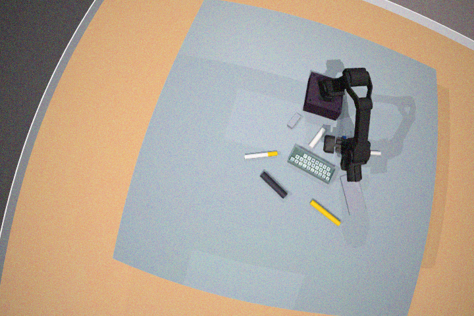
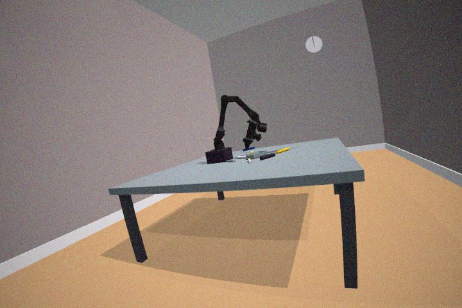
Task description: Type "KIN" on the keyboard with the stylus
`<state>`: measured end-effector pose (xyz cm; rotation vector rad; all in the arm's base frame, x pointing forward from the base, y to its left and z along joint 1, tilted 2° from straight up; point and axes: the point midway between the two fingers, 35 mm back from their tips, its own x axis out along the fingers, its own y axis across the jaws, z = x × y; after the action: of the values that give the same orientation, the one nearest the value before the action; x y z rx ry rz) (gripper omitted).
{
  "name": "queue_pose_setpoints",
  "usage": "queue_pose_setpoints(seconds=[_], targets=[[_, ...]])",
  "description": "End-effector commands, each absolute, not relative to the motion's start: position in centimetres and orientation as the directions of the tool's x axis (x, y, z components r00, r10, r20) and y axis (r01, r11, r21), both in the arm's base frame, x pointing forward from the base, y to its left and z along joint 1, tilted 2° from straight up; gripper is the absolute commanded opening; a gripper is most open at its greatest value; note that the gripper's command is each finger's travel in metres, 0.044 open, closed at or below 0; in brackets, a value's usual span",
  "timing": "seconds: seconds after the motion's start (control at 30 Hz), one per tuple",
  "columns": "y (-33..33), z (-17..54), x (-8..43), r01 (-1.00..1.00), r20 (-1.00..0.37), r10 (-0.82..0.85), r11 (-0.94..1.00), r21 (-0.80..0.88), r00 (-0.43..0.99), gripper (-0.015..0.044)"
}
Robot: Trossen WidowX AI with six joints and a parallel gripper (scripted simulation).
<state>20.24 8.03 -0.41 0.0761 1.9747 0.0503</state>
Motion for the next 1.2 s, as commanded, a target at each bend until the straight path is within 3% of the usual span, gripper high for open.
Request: queue_pose_setpoints(seconds=[0.0, 0.63, 1.17], targets=[[7.3, -0.5, 20.7, 0.041, -0.931, 0.140, 0.990, 0.134, -0.338, 0.0000], [2.6, 0.0, 24.1, 0.016, -0.930, 0.361, 0.932, 0.363, 0.076, 0.0000], [-2.6, 1.8, 25.8, -0.086, -0.815, 0.359, 0.929, 0.361, 0.455, 0.0000]])
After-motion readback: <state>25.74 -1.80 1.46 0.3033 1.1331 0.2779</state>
